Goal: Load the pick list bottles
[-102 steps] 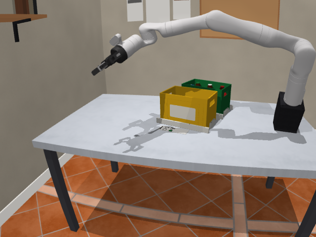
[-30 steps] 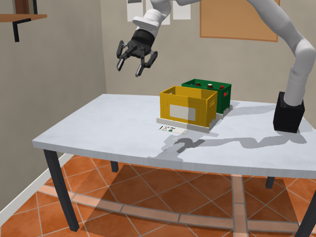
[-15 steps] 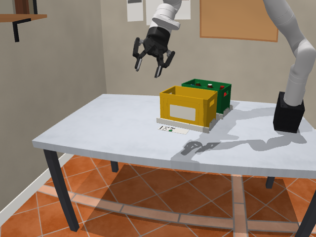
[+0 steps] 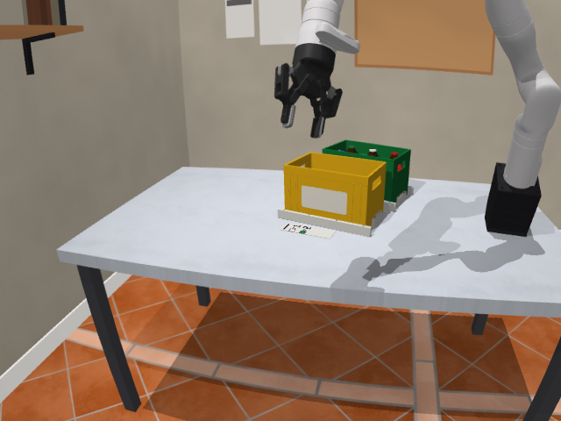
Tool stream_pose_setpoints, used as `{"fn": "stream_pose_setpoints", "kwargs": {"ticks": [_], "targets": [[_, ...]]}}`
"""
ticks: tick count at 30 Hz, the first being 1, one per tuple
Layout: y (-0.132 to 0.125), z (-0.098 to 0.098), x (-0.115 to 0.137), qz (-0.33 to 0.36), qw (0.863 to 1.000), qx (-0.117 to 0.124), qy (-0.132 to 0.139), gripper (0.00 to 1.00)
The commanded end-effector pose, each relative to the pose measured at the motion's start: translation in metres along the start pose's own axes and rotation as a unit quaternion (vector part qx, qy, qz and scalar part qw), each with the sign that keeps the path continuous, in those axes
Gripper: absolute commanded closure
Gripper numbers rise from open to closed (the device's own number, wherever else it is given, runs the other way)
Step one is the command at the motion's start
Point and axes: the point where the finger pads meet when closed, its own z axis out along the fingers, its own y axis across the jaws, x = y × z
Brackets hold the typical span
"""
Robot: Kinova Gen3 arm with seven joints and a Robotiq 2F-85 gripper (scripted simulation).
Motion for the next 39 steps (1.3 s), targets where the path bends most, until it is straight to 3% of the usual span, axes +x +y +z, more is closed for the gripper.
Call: {"fn": "stream_pose_setpoints", "kwargs": {"ticks": [1, 5, 8, 15, 20, 24, 26, 30, 34, 37, 39], "targets": [[-0.005, -0.002, 0.005, -0.016, 1.000, 0.004, -0.003, 0.33], [-0.020, -0.005, 0.017, -0.073, 0.997, 0.027, -0.010, 0.33], [-0.032, -0.007, 0.026, -0.073, 0.997, 0.027, -0.010, 0.33], [-0.061, -0.014, 0.044, -0.159, 0.985, 0.063, -0.017, 0.33], [-0.074, -0.017, 0.052, -0.184, 0.980, 0.074, -0.019, 0.33], [-0.091, -0.022, 0.061, -0.238, 0.966, 0.098, -0.020, 0.33], [-0.099, -0.024, 0.065, -0.238, 0.966, 0.098, -0.020, 0.33], [-0.117, -0.029, 0.074, -0.291, 0.948, 0.122, -0.021, 0.33], [-0.126, -0.032, 0.078, -0.291, 0.949, 0.122, -0.021, 0.33], [-0.139, -0.036, 0.083, -0.334, 0.932, 0.142, -0.019, 0.33], [-0.148, -0.038, 0.087, -0.343, 0.928, 0.146, -0.019, 0.33]]}}
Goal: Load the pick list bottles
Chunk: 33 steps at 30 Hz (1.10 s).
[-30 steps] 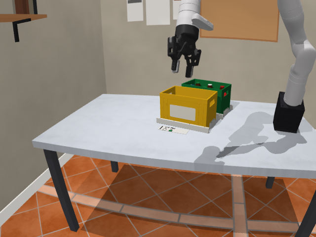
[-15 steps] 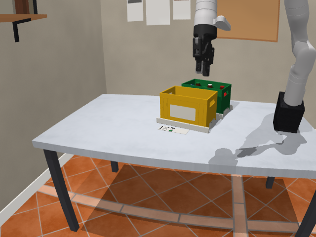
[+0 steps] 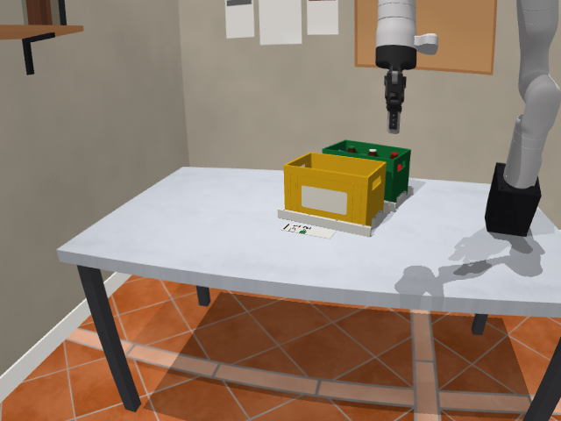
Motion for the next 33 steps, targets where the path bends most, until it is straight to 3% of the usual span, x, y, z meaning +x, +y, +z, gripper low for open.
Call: {"fn": "stream_pose_setpoints", "kwargs": {"ticks": [1, 10, 12, 16, 19, 23, 33], "targets": [[-0.007, -0.002, 0.012, -0.026, 1.000, 0.010, 0.000, 0.33], [-0.033, -0.006, 0.049, -0.122, 0.991, 0.051, 0.008, 0.33], [-0.033, -0.006, 0.049, -0.122, 0.991, 0.051, 0.008, 0.33], [-0.045, -0.008, 0.065, -0.176, 0.982, 0.074, 0.014, 0.33], [-0.054, -0.009, 0.076, -0.176, 0.982, 0.074, 0.014, 0.33], [-0.067, -0.011, 0.091, -0.229, 0.968, 0.097, 0.023, 0.33], [-0.075, -0.012, 0.101, -0.229, 0.968, 0.097, 0.023, 0.33]]}}
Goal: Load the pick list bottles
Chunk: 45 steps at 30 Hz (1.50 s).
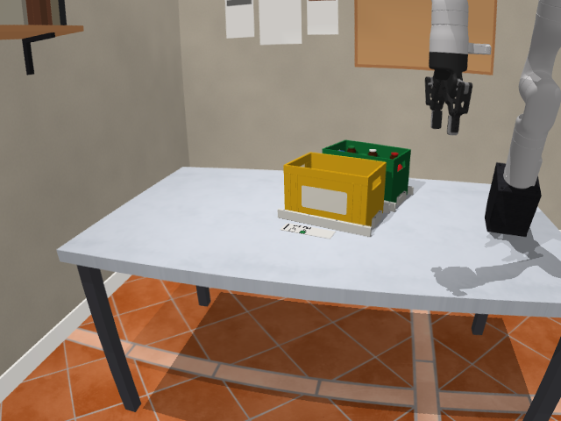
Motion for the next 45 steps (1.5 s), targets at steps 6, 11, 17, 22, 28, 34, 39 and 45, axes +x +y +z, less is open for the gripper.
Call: {"fn": "stream_pose_setpoints", "kwargs": {"ticks": [6, 11, 17, 22, 28, 34, 39, 45], "targets": [[0.000, 0.000, 0.000, 0.000, 1.000, 0.000, -0.001, 0.33], [0.000, 0.000, 0.000, 0.000, 1.000, 0.000, -0.001, 0.33], [-0.017, 0.005, -0.010, 0.067, 0.998, 0.000, -0.001, 0.33], [-0.037, 0.012, -0.022, 0.149, 0.989, 0.000, -0.001, 0.33], [-0.062, 0.020, -0.037, 0.247, 0.969, 0.000, -0.001, 0.33], [-0.079, 0.025, -0.047, 0.301, 0.953, 0.000, -0.001, 0.33], [-0.100, 0.032, -0.059, 0.301, 0.953, 0.000, -0.001, 0.33], [-0.125, 0.040, -0.074, 0.301, 0.953, 0.000, -0.001, 0.33]]}}
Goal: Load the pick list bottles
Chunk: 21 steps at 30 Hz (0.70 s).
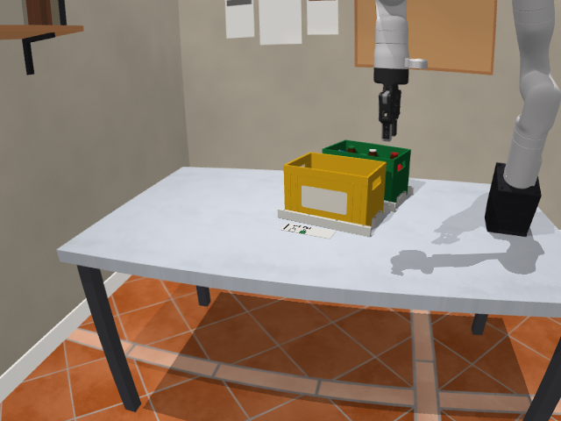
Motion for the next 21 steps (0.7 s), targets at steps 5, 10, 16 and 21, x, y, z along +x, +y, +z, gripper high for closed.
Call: {"fn": "stream_pose_setpoints", "kwargs": {"ticks": [5, 10, 16, 21], "targets": [[-0.010, 0.006, -0.022, 0.000, 1.000, 0.000, -0.001, 0.33], [-0.020, 0.013, -0.044, 0.000, 1.000, 0.000, -0.001, 0.33], [-0.031, 0.021, -0.071, 0.000, 1.000, 0.000, -0.001, 0.33], [-0.037, 0.025, -0.084, 0.000, 1.000, 0.000, -0.001, 0.33]]}}
